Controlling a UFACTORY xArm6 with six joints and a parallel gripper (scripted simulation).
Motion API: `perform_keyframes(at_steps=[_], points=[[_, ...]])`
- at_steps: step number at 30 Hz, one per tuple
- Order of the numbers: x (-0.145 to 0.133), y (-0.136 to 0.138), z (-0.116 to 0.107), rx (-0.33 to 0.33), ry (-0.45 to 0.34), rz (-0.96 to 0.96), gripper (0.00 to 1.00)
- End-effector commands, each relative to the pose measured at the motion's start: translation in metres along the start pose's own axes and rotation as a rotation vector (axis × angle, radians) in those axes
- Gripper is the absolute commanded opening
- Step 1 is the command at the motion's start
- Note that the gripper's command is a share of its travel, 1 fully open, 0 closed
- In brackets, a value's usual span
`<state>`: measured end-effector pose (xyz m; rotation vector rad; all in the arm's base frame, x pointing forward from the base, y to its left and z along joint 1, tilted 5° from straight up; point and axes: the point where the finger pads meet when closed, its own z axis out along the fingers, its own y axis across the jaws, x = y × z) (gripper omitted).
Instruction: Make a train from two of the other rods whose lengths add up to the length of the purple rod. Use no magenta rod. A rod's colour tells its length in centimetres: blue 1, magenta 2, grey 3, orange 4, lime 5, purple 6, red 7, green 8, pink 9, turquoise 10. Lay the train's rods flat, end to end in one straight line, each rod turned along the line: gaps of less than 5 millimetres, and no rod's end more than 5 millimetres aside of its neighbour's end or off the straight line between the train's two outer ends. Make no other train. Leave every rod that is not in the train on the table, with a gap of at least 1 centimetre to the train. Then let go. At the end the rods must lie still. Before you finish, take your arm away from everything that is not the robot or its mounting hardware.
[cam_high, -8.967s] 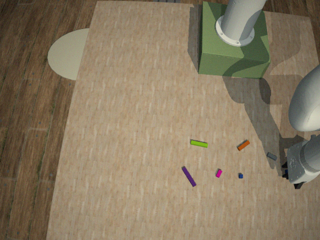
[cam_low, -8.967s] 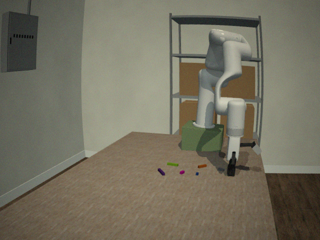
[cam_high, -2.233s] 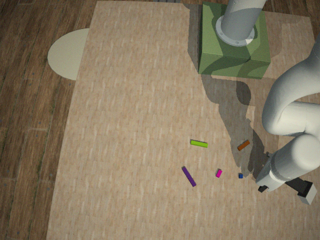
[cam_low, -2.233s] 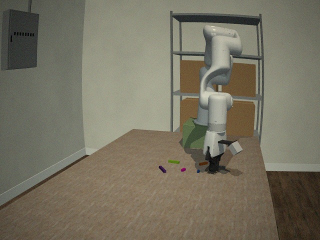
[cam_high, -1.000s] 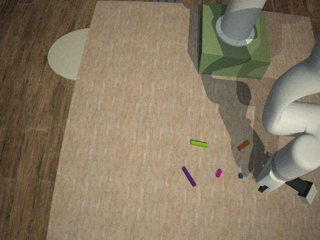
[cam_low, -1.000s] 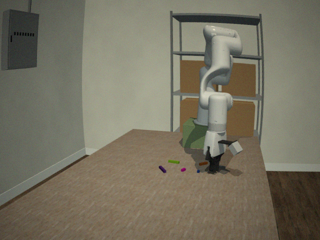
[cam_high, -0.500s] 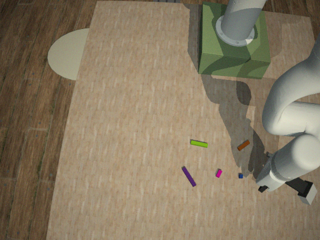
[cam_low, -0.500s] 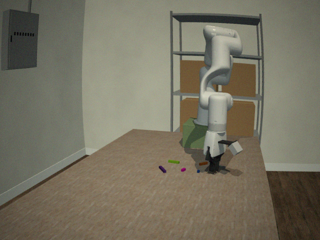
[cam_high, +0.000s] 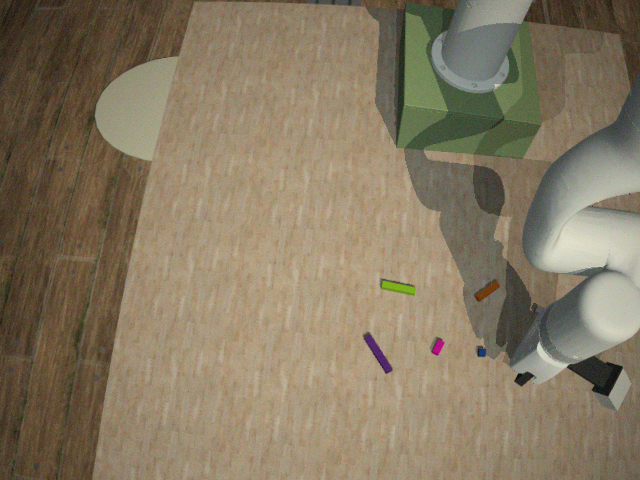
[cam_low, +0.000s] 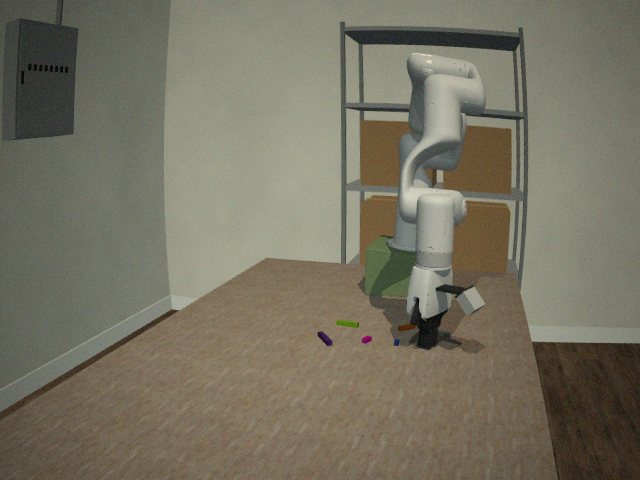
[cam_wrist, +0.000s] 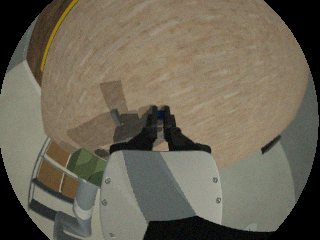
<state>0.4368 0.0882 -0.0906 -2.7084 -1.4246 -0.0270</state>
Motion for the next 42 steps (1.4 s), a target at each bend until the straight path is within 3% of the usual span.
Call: perform_keyframes(at_steps=[1, 39, 42], points=[[0.0012, 0.0012, 0.0010, -0.003, 0.003, 0.000, 0.04], [0.0012, 0.0012, 0.0014, -0.003, 0.003, 0.000, 0.04], [0.0012, 0.0012, 0.0014, -0.003, 0.003, 0.000, 0.08]])
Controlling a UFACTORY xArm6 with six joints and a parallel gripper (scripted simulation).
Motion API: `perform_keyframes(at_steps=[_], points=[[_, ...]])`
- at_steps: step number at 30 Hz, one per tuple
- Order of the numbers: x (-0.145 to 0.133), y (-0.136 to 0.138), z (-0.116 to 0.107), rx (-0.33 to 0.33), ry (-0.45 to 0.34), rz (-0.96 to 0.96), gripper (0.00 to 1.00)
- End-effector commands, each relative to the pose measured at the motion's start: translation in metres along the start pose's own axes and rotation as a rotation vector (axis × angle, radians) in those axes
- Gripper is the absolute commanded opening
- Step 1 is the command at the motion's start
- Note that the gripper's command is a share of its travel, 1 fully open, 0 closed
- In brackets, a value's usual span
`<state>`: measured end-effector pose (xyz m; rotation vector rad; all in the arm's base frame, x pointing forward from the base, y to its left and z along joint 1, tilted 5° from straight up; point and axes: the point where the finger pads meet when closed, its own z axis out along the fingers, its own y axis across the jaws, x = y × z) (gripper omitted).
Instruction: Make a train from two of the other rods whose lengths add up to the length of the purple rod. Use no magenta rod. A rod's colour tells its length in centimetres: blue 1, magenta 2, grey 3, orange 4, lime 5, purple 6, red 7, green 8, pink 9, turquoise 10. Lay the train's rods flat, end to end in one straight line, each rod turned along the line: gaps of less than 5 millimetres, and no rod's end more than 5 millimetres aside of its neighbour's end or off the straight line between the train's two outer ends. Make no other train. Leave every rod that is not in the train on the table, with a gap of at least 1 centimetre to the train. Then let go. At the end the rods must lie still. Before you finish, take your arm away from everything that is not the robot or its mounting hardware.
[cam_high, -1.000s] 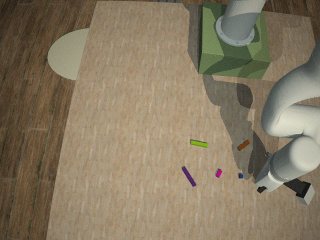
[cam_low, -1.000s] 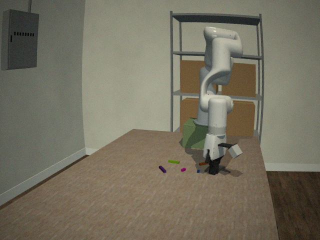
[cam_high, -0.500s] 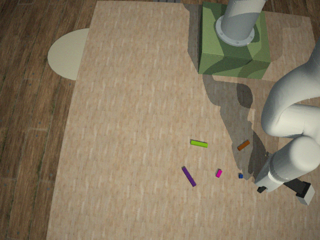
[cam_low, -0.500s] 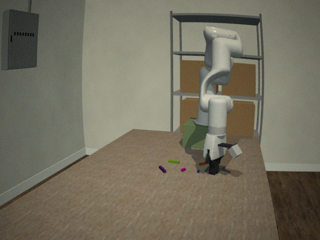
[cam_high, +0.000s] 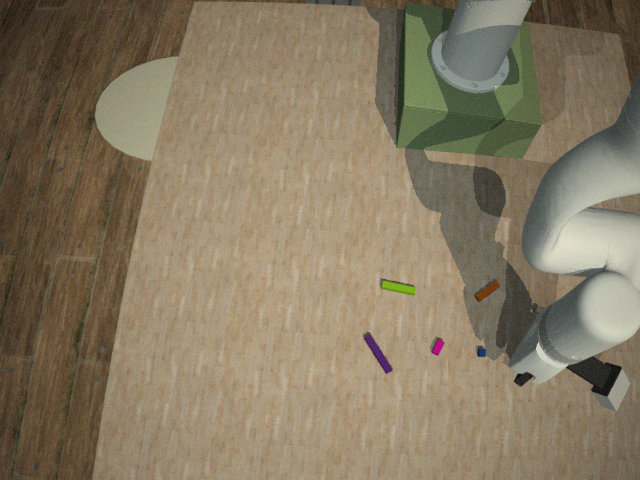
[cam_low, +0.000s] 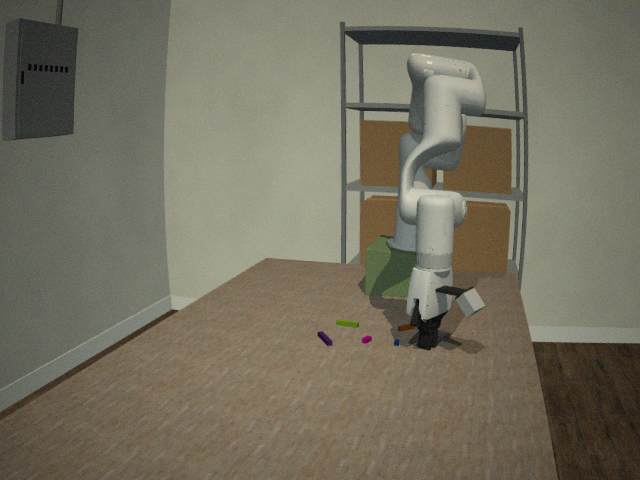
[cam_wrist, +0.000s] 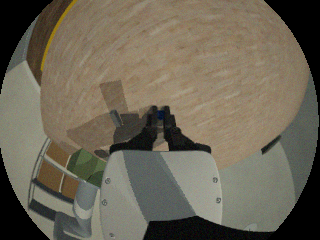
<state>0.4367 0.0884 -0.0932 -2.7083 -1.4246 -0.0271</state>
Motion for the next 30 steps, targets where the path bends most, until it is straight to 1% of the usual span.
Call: perform_keyframes(at_steps=[1, 2, 3, 5, 6, 8, 9, 11, 12, 25, 30], points=[[0.001, 0.001, -0.001, -0.003, 0.003, 0.000, 0.08], [0.001, 0.001, -0.001, -0.003, 0.003, 0.000, 0.08], [0.001, 0.001, -0.001, -0.003, 0.003, 0.000, 0.12], [0.001, 0.001, -0.001, -0.003, 0.003, 0.000, 0.12], [0.001, 0.001, -0.001, -0.003, 0.003, 0.000, 0.16], [0.001, 0.001, -0.001, -0.003, 0.003, 0.000, 0.16], [0.001, 0.001, -0.001, -0.003, 0.003, 0.000, 0.20], [0.001, 0.001, -0.001, -0.003, 0.003, 0.000, 0.20], [0.001, 0.001, -0.001, -0.003, 0.003, 0.000, 0.24], [0.001, 0.001, -0.002, -0.003, 0.003, 0.000, 0.24], [0.001, 0.001, -0.012, -0.003, 0.003, 0.000, 0.24]])
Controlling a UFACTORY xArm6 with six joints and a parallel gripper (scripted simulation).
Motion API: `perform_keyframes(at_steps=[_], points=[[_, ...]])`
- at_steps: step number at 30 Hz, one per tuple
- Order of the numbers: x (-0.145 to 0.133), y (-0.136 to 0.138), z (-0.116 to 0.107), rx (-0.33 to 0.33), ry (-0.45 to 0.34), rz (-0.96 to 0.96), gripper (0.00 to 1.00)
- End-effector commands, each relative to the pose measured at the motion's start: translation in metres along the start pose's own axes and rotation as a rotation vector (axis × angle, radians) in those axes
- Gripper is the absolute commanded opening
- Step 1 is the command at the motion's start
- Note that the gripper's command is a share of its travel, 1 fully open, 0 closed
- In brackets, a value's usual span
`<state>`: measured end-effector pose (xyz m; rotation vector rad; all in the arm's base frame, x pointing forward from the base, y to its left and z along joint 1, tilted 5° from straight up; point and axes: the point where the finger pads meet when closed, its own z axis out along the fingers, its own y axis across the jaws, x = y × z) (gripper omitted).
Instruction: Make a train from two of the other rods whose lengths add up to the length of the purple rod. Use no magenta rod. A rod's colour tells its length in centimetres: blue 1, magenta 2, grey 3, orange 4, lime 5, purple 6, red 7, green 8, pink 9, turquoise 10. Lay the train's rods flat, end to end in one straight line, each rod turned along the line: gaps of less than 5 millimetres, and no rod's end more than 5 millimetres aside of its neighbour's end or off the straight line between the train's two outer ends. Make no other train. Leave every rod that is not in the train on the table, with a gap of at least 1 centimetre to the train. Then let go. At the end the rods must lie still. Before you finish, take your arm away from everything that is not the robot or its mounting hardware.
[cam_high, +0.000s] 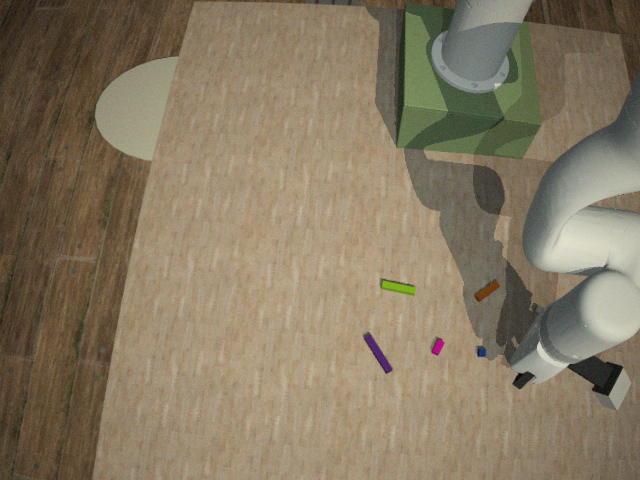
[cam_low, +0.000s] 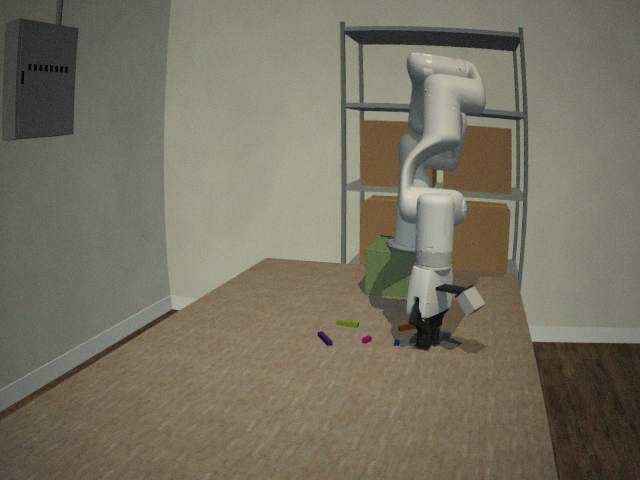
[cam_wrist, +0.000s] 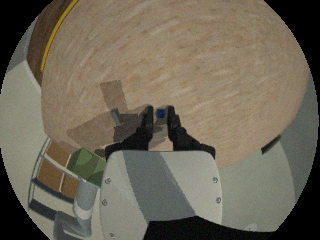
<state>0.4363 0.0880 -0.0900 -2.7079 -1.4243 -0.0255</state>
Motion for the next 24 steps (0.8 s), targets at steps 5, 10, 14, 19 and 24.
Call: perform_keyframes(at_steps=[5, 10, 14, 19, 24], points=[[0.001, 0.001, -0.025, -0.004, 0.003, 0.000, 0.24], [0.001, 0.001, -0.047, -0.004, 0.003, 0.000, 0.24], [0.001, 0.001, -0.068, -0.004, 0.003, 0.000, 0.24], [0.001, 0.001, -0.085, -0.004, 0.003, 0.000, 0.24], [0.001, 0.001, -0.088, -0.004, 0.003, 0.000, 0.24]])
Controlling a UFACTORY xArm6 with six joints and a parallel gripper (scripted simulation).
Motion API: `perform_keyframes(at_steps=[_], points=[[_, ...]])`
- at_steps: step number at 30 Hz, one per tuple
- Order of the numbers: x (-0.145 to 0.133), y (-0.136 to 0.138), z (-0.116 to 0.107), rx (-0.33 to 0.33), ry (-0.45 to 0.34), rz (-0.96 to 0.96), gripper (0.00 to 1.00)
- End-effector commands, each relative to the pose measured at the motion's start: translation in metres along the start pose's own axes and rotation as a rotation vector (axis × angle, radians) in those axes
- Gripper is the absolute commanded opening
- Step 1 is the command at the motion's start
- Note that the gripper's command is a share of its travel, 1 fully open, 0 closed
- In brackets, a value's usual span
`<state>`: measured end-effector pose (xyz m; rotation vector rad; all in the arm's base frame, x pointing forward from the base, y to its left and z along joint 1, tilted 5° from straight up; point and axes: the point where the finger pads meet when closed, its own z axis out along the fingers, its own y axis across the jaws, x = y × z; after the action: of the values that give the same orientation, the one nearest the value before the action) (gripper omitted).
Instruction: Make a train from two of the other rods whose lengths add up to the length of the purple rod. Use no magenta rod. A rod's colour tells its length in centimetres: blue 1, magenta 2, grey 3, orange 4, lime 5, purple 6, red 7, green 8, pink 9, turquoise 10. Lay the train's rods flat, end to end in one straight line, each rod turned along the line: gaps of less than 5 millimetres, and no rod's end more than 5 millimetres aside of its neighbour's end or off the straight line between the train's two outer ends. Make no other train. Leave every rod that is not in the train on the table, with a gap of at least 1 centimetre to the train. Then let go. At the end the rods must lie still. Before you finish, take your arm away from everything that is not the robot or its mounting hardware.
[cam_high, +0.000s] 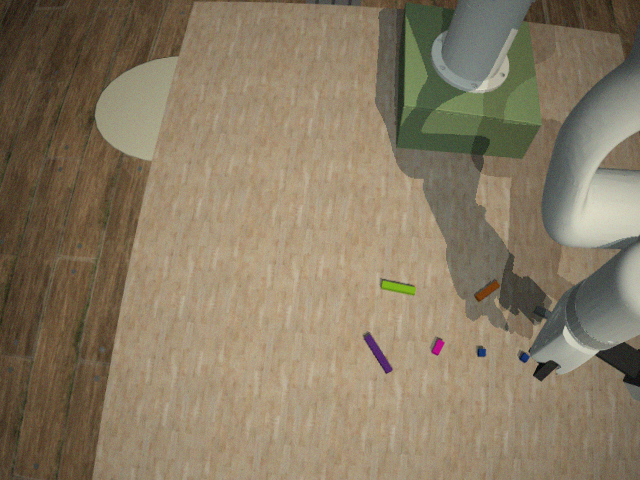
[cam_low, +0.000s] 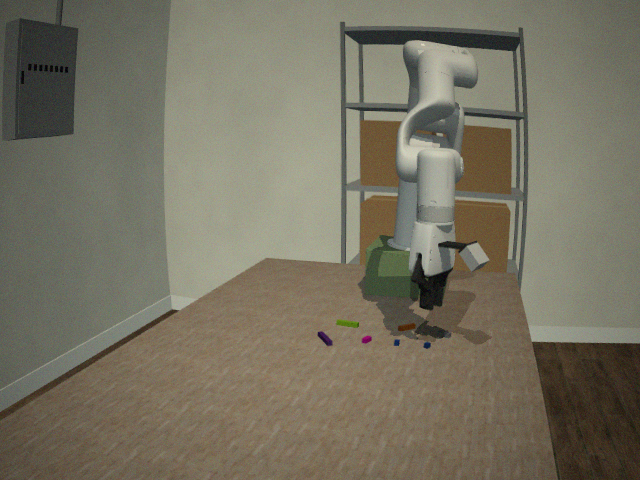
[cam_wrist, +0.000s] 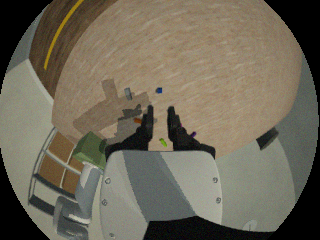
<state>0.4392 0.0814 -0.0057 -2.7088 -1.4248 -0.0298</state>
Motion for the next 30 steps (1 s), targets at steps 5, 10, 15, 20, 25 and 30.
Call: perform_keyframes(at_steps=[5, 10, 15, 20, 25, 30], points=[[0.001, 0.001, -0.003, -0.001, 0.001, 0.000, 1.00], [0.001, 0.001, -0.003, -0.001, 0.001, 0.000, 1.00], [0.001, 0.001, -0.003, -0.001, 0.001, 0.000, 1.00], [0.001, 0.001, -0.003, -0.001, 0.001, 0.000, 1.00], [-0.004, 0.002, -0.003, -0.001, 0.001, -0.009, 1.00], [-0.049, 0.017, 0.003, -0.002, 0.002, -0.097, 1.00]])
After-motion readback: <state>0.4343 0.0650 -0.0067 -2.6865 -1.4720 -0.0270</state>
